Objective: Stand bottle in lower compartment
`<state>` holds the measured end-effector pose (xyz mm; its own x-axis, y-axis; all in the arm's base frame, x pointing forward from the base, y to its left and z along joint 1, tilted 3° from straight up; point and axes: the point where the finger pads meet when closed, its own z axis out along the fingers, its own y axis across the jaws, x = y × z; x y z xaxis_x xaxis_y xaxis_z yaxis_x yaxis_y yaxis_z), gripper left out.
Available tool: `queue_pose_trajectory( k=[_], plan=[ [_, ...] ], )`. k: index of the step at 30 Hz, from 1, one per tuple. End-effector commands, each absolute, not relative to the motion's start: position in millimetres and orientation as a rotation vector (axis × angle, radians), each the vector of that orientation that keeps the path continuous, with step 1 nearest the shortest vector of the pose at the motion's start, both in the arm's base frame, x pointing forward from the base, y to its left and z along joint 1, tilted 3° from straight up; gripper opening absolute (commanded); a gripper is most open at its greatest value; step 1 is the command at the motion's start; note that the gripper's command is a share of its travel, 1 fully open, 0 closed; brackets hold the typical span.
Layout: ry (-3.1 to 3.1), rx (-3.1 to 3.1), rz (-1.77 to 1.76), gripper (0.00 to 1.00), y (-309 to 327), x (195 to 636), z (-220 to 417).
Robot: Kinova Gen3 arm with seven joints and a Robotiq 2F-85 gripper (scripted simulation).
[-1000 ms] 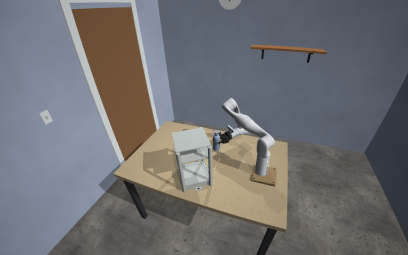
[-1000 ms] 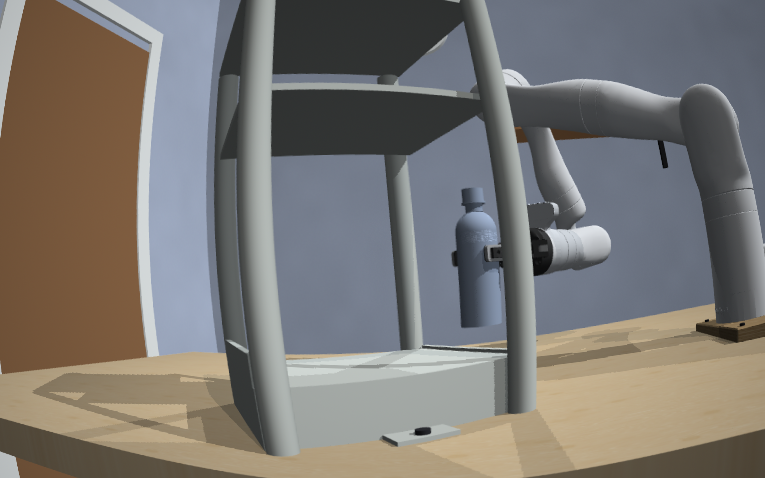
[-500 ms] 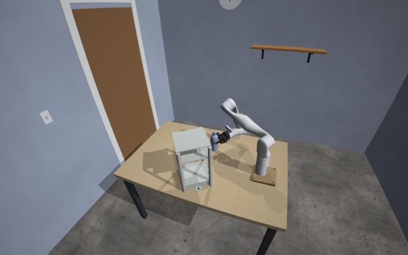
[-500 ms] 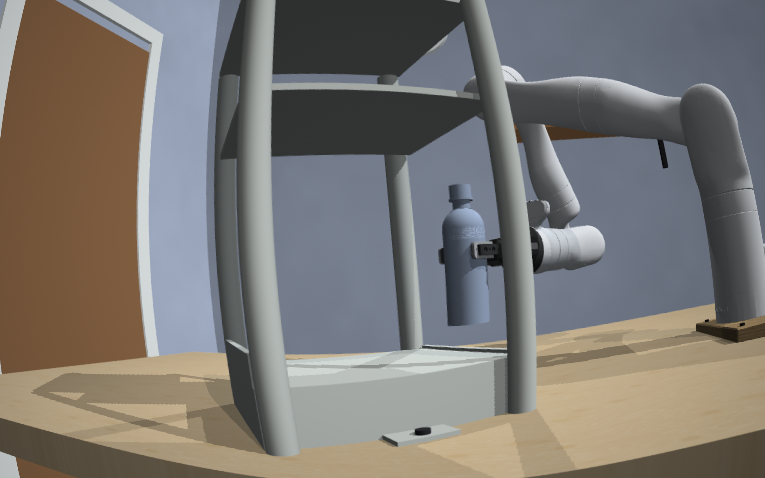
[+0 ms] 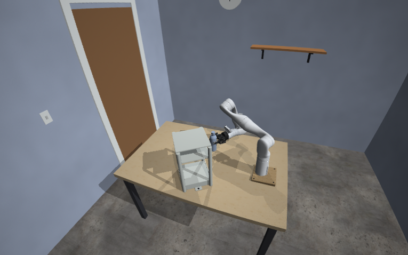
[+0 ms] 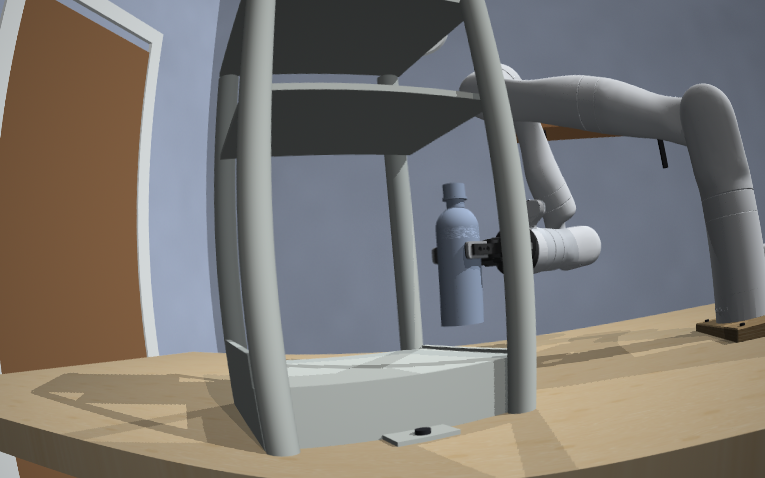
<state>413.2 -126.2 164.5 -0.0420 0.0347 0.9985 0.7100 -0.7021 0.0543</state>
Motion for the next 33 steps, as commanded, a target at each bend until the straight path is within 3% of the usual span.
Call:
queue_pose_trajectory(
  k=[1,33],
  plan=[
    [-0.781,-1.758,-1.791,0.00,-126.2,414.5,164.2],
    [-0.774,-1.755,-1.788,0.00,-87.2,392.1,162.8]
  ],
)
